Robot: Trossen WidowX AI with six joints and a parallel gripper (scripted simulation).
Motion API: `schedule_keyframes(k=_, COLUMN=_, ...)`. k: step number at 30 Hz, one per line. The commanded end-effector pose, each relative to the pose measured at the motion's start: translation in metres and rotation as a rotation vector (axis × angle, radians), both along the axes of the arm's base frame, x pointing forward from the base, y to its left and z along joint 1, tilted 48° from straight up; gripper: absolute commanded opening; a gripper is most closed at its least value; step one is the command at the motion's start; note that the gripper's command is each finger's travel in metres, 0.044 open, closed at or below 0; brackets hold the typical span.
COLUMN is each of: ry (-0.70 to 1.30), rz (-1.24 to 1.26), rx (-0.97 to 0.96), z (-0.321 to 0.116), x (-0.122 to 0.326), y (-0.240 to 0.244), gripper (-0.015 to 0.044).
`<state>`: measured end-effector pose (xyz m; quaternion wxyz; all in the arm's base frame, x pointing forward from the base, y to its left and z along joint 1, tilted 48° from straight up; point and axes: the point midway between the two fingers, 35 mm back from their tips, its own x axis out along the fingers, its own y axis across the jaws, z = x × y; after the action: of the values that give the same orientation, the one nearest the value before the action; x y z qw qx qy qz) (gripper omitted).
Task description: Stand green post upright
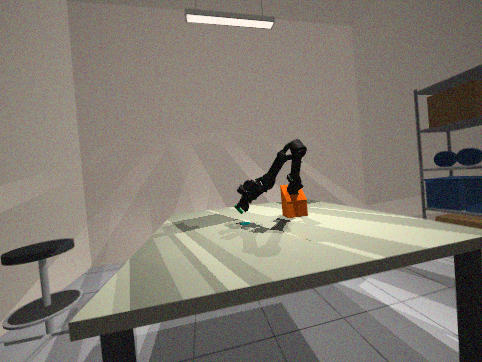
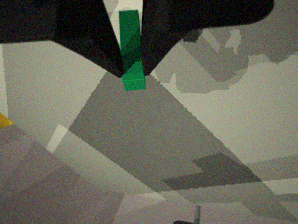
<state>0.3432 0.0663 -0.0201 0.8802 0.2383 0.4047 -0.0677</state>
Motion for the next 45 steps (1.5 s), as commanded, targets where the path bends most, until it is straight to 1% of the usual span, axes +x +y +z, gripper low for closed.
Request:
schedule_keyframes(k=1, ry=-0.032, rz=-0.022, rx=0.004, z=0.004, x=-0.001, y=0.0, gripper=0.0023)
schedule_keyframes(k=45, ry=-0.299, rz=-0.193, rx=0.079, z=0.037, x=-0.018, y=-0.001, gripper=0.0023)
